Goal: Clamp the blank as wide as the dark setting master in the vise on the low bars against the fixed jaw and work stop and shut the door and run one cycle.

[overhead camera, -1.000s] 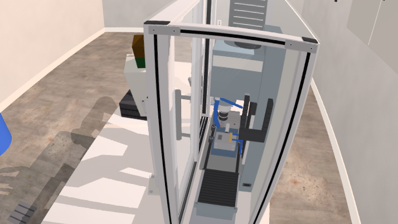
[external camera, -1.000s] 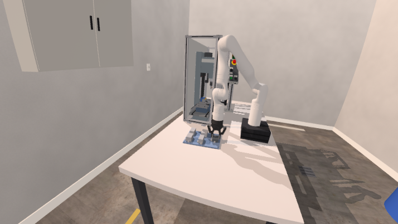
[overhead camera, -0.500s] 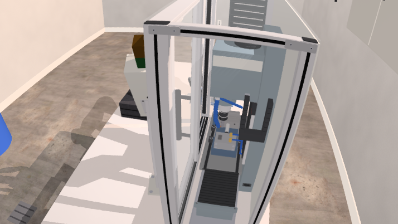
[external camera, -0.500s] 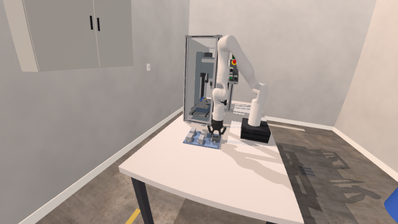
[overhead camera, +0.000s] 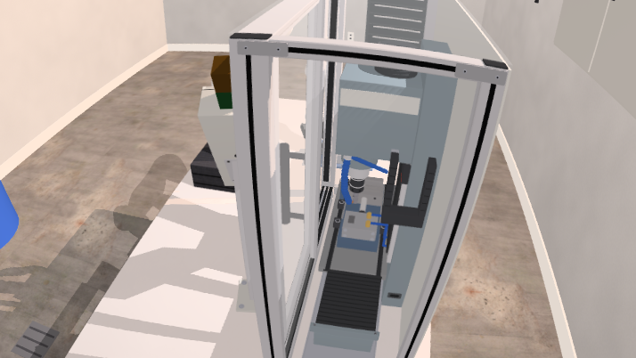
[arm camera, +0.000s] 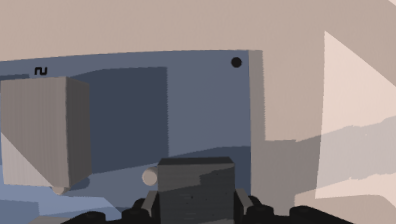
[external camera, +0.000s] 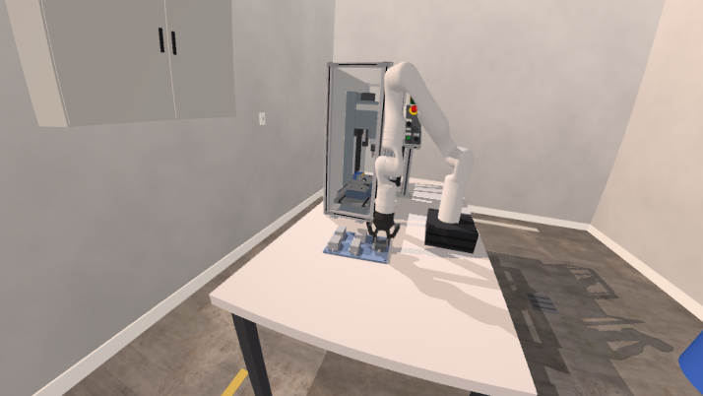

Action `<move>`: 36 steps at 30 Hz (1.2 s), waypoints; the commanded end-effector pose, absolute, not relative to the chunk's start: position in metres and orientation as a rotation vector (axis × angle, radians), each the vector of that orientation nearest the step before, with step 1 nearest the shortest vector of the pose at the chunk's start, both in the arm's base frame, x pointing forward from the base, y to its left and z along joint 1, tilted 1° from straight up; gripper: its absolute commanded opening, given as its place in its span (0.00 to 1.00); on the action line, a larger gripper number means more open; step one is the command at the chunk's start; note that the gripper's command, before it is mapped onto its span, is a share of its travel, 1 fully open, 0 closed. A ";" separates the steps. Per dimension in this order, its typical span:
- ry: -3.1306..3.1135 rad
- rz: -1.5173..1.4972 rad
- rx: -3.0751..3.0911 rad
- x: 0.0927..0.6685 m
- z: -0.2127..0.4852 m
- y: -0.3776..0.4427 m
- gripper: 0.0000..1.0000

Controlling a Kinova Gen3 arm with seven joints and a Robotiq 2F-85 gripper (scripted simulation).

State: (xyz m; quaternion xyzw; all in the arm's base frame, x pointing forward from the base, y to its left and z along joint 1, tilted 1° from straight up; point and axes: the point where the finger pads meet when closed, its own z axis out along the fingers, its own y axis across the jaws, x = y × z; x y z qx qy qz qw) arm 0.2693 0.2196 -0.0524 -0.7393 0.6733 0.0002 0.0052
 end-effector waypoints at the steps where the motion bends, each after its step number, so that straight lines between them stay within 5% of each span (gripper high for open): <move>1: 2.107 0.000 -2.314 0.270 -0.052 0.220 0.10; 12: 2.107 0.000 -2.314 0.270 -0.052 0.220 0.10; 13: 2.107 0.000 -2.314 0.270 -0.052 0.220 1.00; 36: 2.107 0.000 -2.314 0.270 -0.052 0.220 1.00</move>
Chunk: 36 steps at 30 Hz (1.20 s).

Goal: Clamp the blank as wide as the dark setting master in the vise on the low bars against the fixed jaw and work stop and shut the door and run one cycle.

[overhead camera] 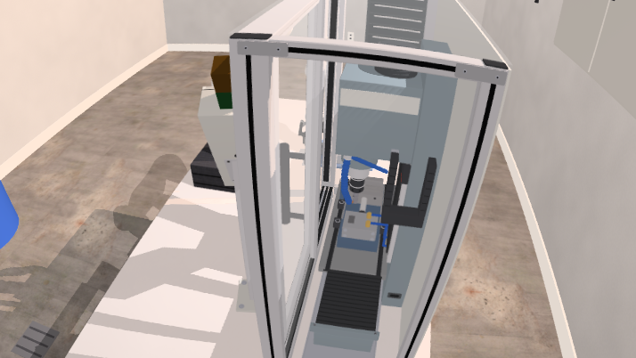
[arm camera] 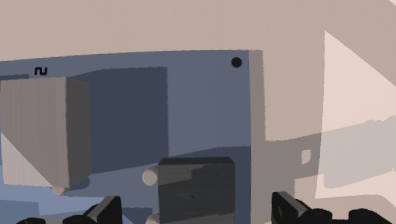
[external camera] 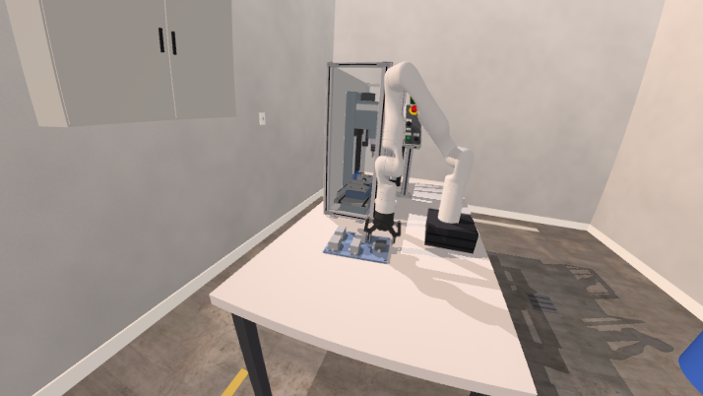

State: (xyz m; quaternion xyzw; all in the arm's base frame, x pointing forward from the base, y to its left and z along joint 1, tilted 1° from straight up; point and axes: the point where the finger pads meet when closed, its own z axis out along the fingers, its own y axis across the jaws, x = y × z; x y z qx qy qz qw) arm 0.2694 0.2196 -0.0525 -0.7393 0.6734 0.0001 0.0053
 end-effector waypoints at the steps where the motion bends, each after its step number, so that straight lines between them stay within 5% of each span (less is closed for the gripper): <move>1: 2.107 0.000 -2.314 0.270 -0.052 0.220 1.00; 27: 2.107 0.000 -2.314 0.270 -0.052 0.220 1.00; 36: 2.107 0.000 -2.314 0.269 -0.002 0.219 1.00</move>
